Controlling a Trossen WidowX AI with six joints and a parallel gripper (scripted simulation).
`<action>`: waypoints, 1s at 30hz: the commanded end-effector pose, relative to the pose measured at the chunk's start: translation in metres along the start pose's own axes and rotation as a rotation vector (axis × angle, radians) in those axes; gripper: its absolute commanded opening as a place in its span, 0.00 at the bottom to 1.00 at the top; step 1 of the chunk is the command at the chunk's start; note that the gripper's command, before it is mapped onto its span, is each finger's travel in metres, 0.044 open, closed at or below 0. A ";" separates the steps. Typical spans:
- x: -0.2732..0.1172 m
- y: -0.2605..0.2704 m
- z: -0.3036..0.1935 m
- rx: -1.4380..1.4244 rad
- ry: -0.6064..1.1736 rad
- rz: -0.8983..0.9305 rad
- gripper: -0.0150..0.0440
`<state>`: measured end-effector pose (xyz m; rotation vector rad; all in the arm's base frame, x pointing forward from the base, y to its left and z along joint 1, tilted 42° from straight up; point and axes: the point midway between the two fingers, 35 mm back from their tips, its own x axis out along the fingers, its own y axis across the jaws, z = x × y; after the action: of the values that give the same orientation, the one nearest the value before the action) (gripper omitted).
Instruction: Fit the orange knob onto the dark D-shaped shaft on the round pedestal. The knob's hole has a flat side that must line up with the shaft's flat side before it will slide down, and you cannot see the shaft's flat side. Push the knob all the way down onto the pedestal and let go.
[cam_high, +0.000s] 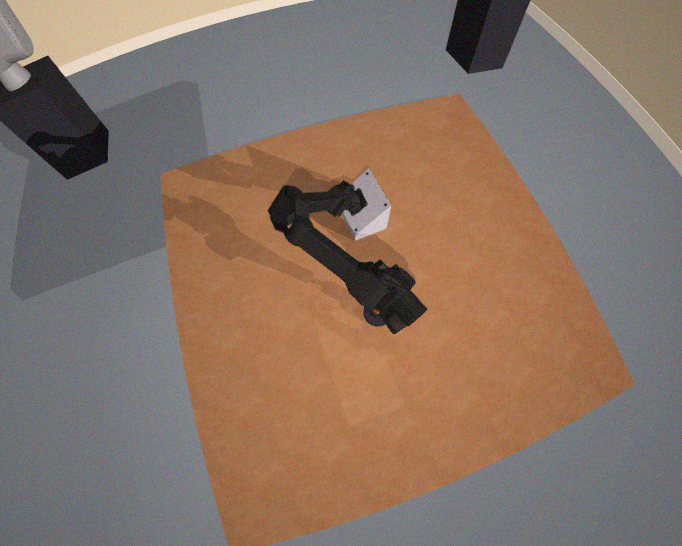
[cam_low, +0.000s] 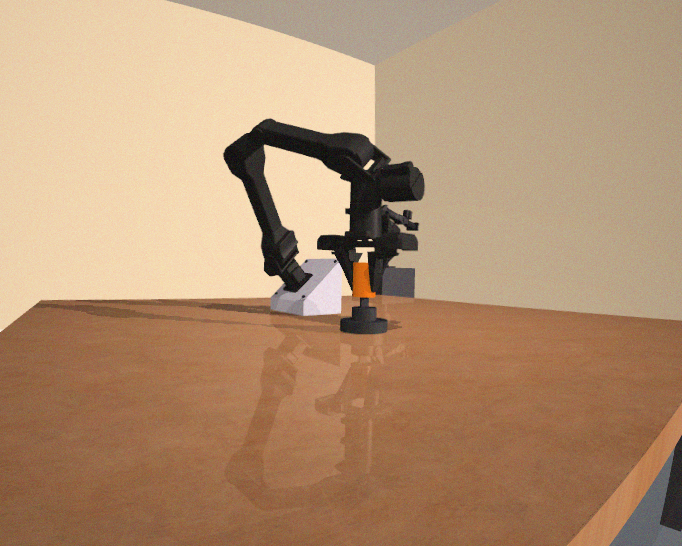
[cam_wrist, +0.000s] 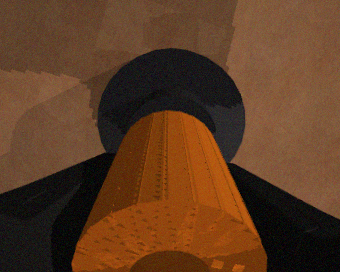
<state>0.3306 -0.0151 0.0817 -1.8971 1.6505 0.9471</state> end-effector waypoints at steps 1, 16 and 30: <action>-0.004 -0.003 0.001 -0.099 0.001 -0.008 0.25; -0.001 -0.001 0.001 -0.184 0.001 -0.008 0.25; 0.002 -0.001 0.000 -0.184 0.001 -0.008 0.25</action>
<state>0.3312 -0.0159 0.0805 -2.0161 1.6065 1.1311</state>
